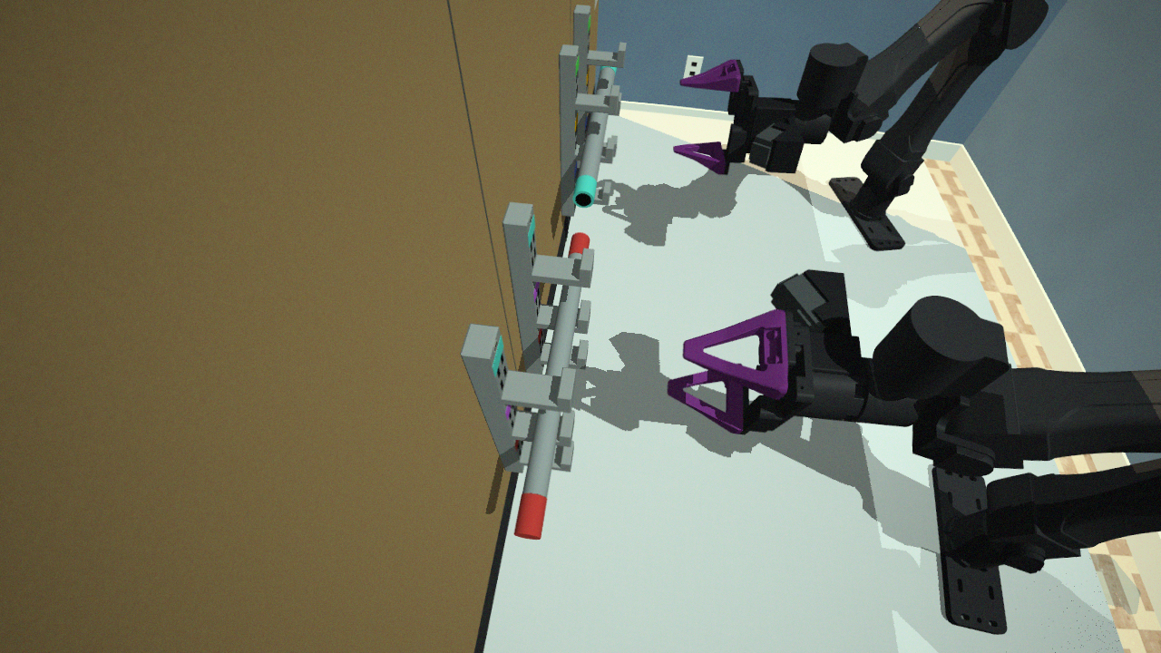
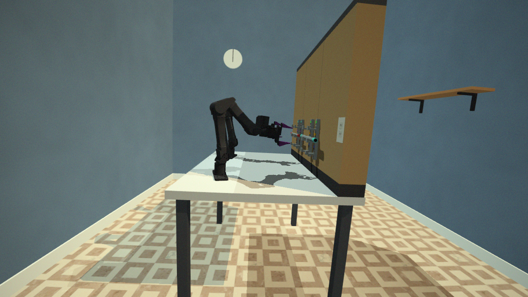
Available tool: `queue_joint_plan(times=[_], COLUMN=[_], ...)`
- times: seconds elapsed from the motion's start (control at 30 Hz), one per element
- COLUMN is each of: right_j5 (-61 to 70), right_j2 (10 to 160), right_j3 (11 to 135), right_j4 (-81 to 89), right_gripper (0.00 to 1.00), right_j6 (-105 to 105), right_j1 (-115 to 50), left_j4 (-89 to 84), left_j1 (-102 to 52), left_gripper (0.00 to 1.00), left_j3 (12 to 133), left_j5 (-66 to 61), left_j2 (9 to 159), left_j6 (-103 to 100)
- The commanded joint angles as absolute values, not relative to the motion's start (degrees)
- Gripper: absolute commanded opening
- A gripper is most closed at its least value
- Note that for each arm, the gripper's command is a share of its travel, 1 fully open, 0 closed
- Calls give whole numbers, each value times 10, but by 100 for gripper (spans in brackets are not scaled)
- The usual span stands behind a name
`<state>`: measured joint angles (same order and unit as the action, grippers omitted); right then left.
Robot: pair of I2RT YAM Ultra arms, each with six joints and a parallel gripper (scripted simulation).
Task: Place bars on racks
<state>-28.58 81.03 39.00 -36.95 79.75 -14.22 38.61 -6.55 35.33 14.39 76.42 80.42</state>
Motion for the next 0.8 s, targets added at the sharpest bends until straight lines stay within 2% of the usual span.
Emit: queue_joint_plan(times=[0.0,0.77], right_j5=[-297,-312], right_j2=[823,864], right_j3=[388,377], right_j4=[-421,-486], right_gripper=[100,100], right_j6=[830,900], right_j1=[-151,-157], left_j4=[424,487], left_j1=[-73,-74], left_gripper=[100,100], left_j3=[347,343], left_j5=[151,156], left_j2=[779,830], left_j6=[835,900])
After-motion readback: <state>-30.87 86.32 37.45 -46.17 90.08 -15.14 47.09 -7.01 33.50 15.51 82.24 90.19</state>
